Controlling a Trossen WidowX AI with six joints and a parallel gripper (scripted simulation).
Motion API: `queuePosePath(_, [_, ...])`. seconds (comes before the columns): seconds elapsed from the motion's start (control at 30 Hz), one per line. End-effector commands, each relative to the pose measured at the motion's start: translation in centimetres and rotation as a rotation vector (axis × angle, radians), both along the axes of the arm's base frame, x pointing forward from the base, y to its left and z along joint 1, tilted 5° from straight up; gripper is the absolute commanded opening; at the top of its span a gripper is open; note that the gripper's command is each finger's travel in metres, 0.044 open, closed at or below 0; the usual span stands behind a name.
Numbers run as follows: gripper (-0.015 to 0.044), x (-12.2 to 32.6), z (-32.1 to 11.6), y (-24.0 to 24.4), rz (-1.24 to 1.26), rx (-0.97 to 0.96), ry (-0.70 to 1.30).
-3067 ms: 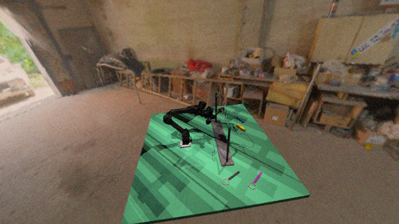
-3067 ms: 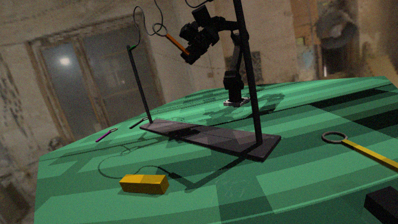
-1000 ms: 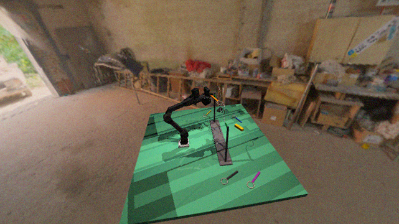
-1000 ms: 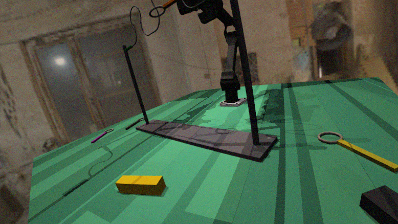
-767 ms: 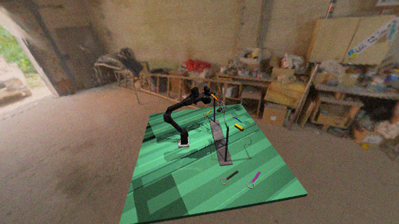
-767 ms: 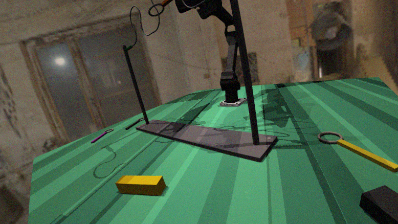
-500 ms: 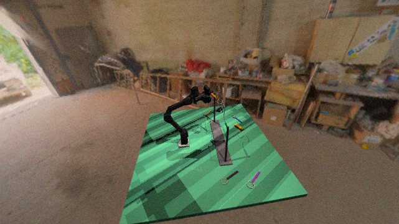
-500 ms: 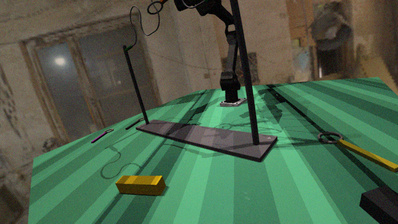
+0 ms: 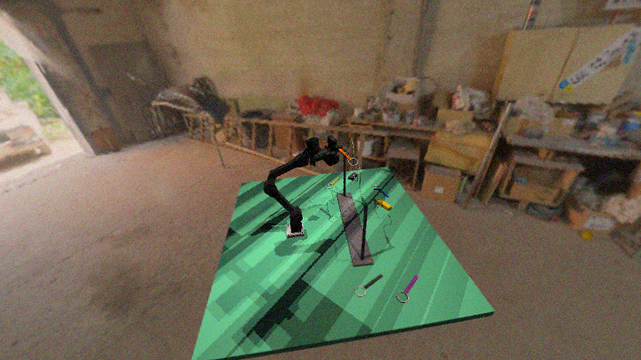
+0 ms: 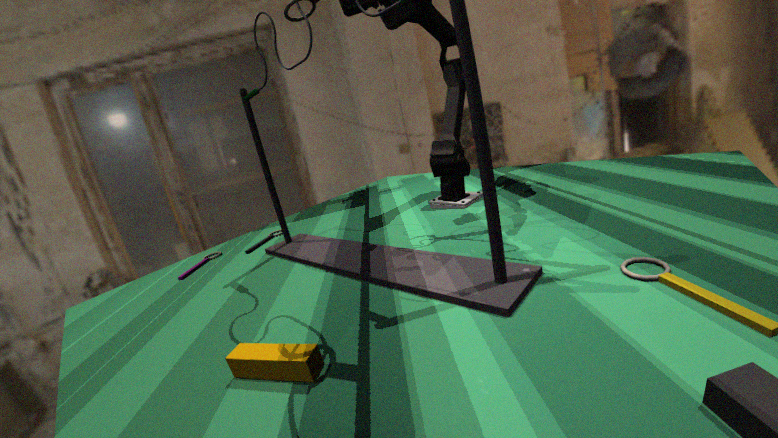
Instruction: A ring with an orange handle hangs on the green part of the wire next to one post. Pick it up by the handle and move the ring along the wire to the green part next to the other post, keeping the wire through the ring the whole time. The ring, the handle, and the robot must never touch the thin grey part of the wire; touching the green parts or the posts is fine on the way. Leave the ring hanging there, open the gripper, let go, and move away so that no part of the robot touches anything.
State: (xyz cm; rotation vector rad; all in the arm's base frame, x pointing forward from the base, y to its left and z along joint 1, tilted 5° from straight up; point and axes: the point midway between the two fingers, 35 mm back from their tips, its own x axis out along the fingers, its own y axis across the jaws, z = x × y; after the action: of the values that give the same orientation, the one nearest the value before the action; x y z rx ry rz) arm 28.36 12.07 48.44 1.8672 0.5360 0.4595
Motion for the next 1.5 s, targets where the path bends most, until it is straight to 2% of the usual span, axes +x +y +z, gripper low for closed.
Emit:
queuePosePath(0.0, [-0.0150,0.1,0.0,0.1,0.004,-0.050,-0.008])
queuePosePath(1.47, [-0.0150,0.1,-2.0,0.3,0.008,-0.611,-0.058])
